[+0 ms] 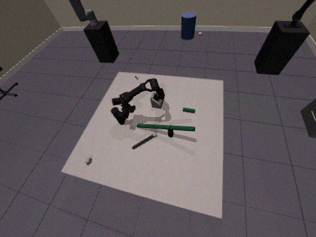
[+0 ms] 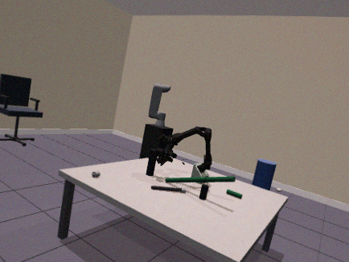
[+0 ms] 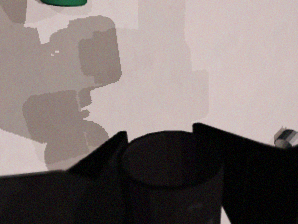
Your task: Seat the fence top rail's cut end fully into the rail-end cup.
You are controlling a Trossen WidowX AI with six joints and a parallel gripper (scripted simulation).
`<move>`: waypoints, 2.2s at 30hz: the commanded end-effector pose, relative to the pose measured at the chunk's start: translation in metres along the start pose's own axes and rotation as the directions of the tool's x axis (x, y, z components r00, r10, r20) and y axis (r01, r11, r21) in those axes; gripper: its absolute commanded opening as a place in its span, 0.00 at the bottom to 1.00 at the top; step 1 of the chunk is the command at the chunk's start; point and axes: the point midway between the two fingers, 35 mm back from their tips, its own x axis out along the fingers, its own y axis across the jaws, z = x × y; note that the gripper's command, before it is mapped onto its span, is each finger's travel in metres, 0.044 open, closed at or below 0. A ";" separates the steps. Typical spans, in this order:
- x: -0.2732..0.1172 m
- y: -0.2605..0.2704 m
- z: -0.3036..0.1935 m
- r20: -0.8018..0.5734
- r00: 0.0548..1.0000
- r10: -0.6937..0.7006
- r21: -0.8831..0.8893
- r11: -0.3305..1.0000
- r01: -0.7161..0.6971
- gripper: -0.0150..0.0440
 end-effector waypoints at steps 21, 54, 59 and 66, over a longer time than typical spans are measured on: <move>0.002 -0.001 0.001 -0.007 1.000 0.004 0.011 1.000 -0.004 0.25; -0.030 -0.022 0.038 -0.013 1.000 0.005 0.026 1.000 -0.005 1.00; -0.031 -0.023 0.040 -0.013 1.000 0.005 0.026 1.000 -0.005 1.00; -0.058 -0.041 0.070 -0.026 1.000 0.001 0.491 0.871 0.012 1.00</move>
